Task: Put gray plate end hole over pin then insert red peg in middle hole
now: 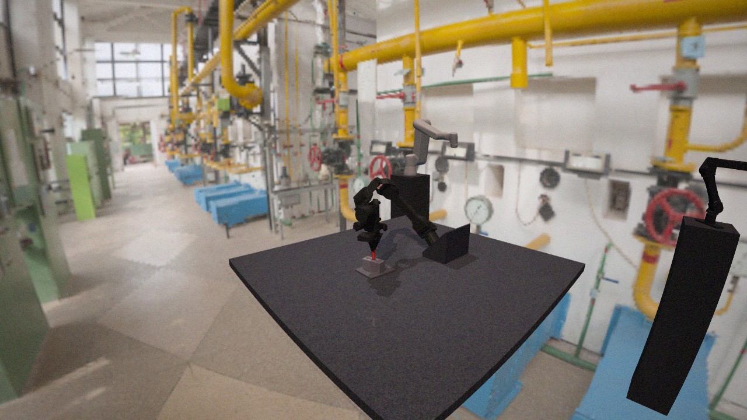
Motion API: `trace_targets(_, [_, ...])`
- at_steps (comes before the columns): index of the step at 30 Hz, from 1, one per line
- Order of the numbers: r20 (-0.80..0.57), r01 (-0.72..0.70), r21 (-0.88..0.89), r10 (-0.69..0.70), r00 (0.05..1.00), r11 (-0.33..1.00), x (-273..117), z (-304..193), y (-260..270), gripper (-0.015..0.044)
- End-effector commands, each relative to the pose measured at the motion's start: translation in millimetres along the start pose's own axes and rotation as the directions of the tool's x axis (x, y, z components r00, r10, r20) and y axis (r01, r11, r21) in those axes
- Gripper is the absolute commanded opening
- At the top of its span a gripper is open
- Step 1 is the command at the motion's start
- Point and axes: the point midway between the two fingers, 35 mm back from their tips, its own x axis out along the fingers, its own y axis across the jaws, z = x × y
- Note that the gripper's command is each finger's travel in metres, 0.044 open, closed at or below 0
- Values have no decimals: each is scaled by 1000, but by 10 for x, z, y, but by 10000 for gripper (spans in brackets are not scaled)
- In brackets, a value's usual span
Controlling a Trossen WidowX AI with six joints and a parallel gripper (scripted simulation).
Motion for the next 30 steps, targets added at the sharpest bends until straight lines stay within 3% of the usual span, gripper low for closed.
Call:
trace_targets(1, [6, -1, -6, 1, 1000, 1000, 55, 3, -4, 0])
trace_targets(30, [0, 3, 1, -3, 1000, 1000, 57, 0, 3, 0])
